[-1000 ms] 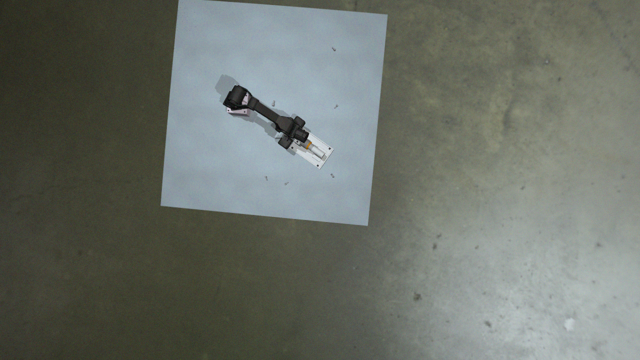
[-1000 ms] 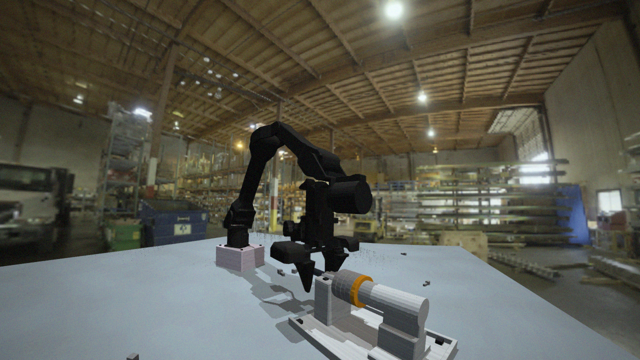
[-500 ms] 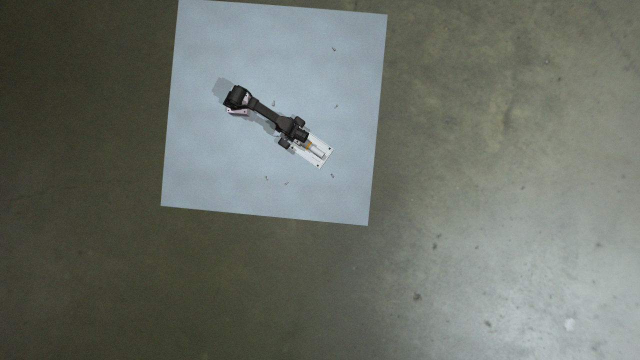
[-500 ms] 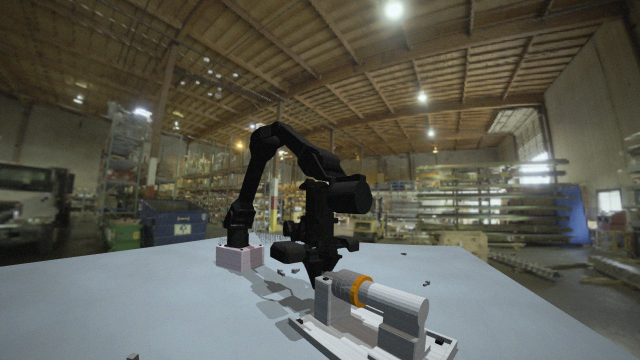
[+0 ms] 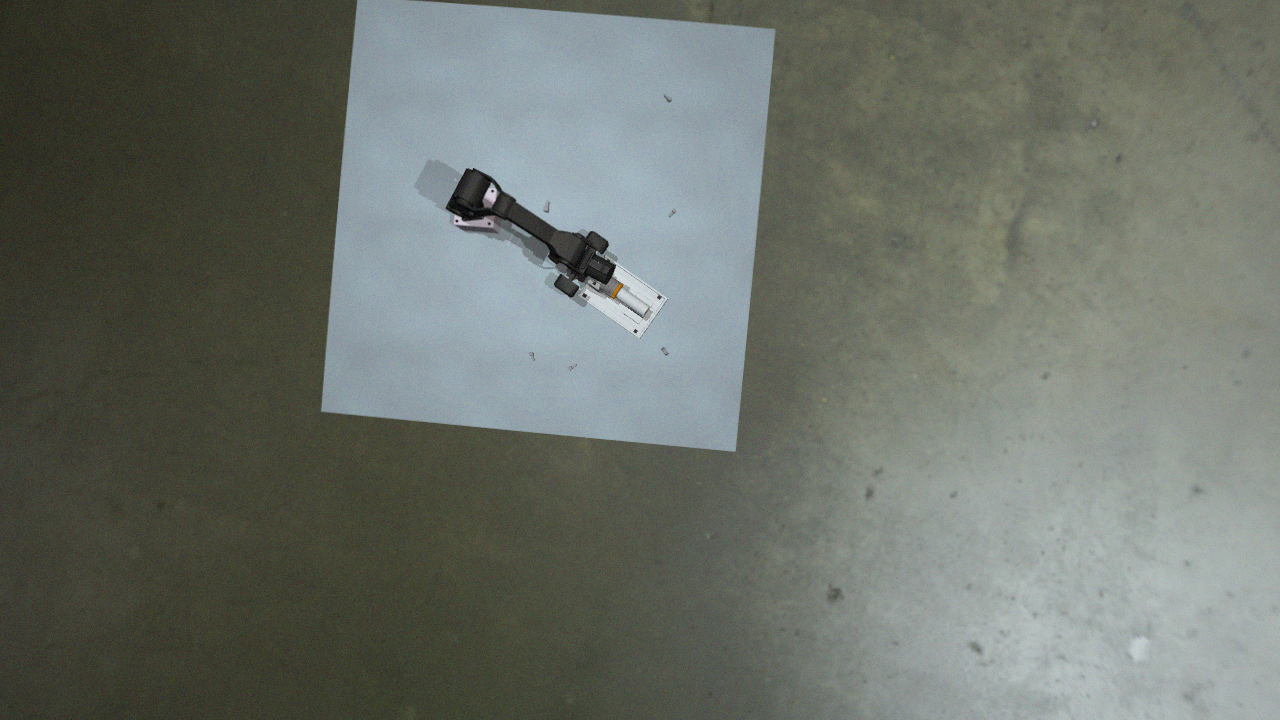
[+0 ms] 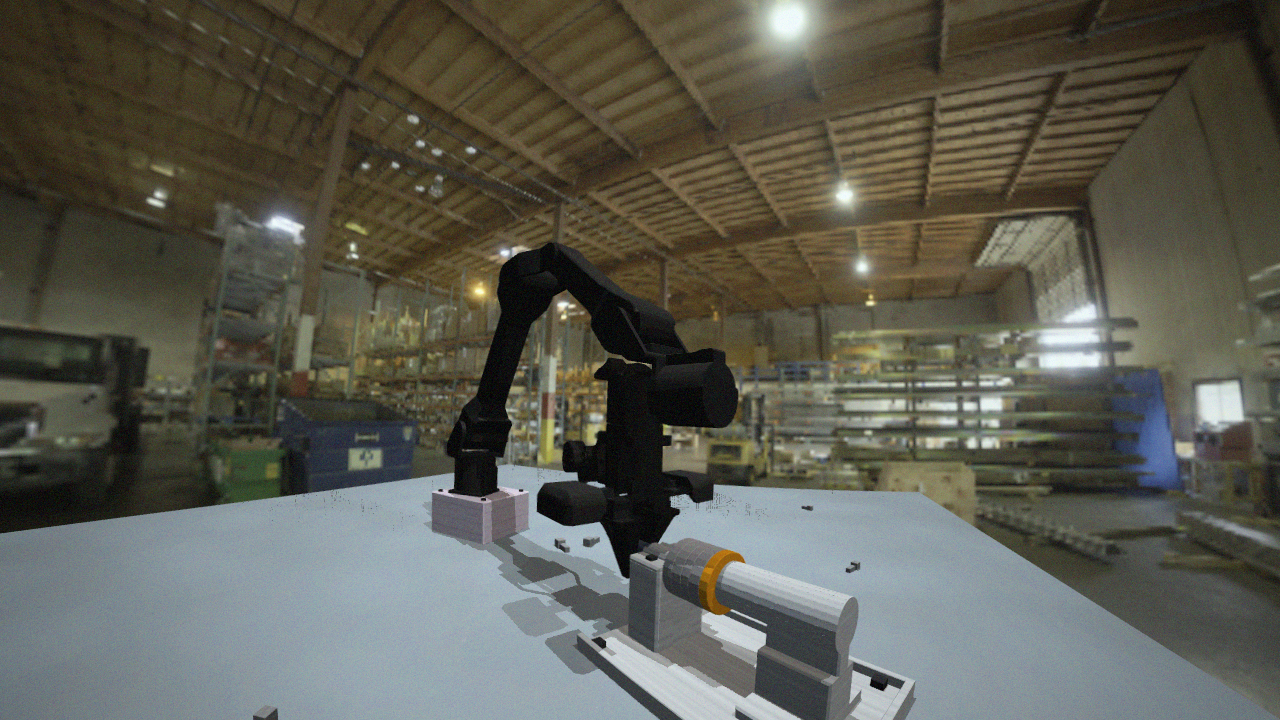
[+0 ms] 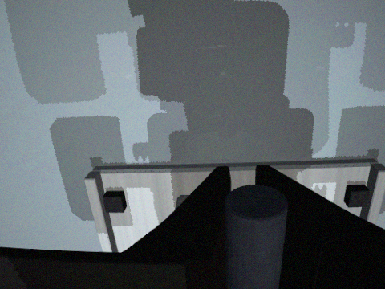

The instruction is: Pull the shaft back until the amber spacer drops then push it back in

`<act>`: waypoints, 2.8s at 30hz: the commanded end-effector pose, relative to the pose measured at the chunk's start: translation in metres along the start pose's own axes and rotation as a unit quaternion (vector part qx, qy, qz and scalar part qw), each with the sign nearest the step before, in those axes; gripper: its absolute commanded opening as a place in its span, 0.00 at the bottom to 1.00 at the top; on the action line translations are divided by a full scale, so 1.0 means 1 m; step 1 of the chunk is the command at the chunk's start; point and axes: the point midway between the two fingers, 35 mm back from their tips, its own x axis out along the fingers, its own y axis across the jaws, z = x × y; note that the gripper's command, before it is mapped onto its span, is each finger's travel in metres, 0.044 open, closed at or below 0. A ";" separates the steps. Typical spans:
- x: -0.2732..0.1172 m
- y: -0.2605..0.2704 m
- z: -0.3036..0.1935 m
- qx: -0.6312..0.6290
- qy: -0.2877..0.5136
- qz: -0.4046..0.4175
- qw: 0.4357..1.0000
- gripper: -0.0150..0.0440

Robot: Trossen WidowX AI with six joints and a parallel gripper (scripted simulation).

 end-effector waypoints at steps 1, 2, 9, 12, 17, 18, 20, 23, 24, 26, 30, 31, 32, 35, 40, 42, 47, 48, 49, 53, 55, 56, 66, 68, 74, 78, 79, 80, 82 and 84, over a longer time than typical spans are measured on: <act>0.000 0.000 0.004 0.000 -0.002 -0.001 1.000 0.25; 0.000 0.000 0.005 0.000 -0.002 -0.001 1.000 0.25; 0.000 0.000 0.009 0.000 -0.002 -0.001 1.000 0.25; 0.000 0.000 0.008 0.000 -0.002 -0.001 1.000 0.25; 0.000 0.000 0.009 0.000 -0.002 -0.001 1.000 0.25; 0.000 0.000 0.009 0.000 -0.002 -0.001 1.000 0.25; 0.000 0.000 0.009 0.000 -0.002 -0.001 1.000 0.25; 0.000 0.000 0.009 0.000 -0.002 -0.001 1.000 0.25; 0.000 0.000 0.009 0.000 -0.002 -0.001 1.000 0.25; 0.000 0.000 0.010 0.000 -0.002 -0.001 1.000 0.25; 0.000 0.000 0.010 0.000 -0.002 -0.001 1.000 0.25; 0.000 0.000 0.010 0.000 -0.002 -0.001 1.000 0.25; 0.000 0.000 0.010 0.000 -0.002 -0.001 1.000 0.25; 0.000 0.000 0.011 0.000 -0.002 -0.001 1.000 0.25; 0.000 0.000 0.011 0.000 -0.002 -0.001 1.000 0.25; 0.000 0.000 0.011 0.000 -0.002 -0.001 1.000 0.25; 0.000 0.000 0.012 0.000 -0.002 -0.001 1.000 0.25; 0.000 0.000 0.012 0.000 -0.002 -0.001 1.000 0.25; 0.000 0.000 0.012 0.000 -0.002 -0.001 1.000 0.25; 0.000 0.000 0.013 0.000 -0.002 -0.001 1.000 0.25; 0.000 0.000 0.013 0.000 -0.002 -0.001 1.000 0.25; 0.000 0.000 0.013 0.000 -0.002 -0.001 1.000 0.25; 0.000 0.000 0.014 0.000 -0.003 -0.001 1.000 0.25; 0.000 0.000 0.014 0.000 -0.003 -0.001 1.000 0.25; 0.000 0.000 0.015 0.000 -0.003 -0.001 1.000 0.25; 0.000 0.000 0.016 0.000 -0.003 -0.001 1.000 0.25; 0.000 0.000 0.016 0.000 -0.003 -0.001 1.000 0.25; 0.000 0.000 0.016 0.000 -0.003 -0.001 1.000 0.25; 0.000 0.000 0.016 0.000 -0.003 -0.001 1.000 0.25; 0.000 0.000 0.016 0.000 -0.003 -0.001 1.000 0.25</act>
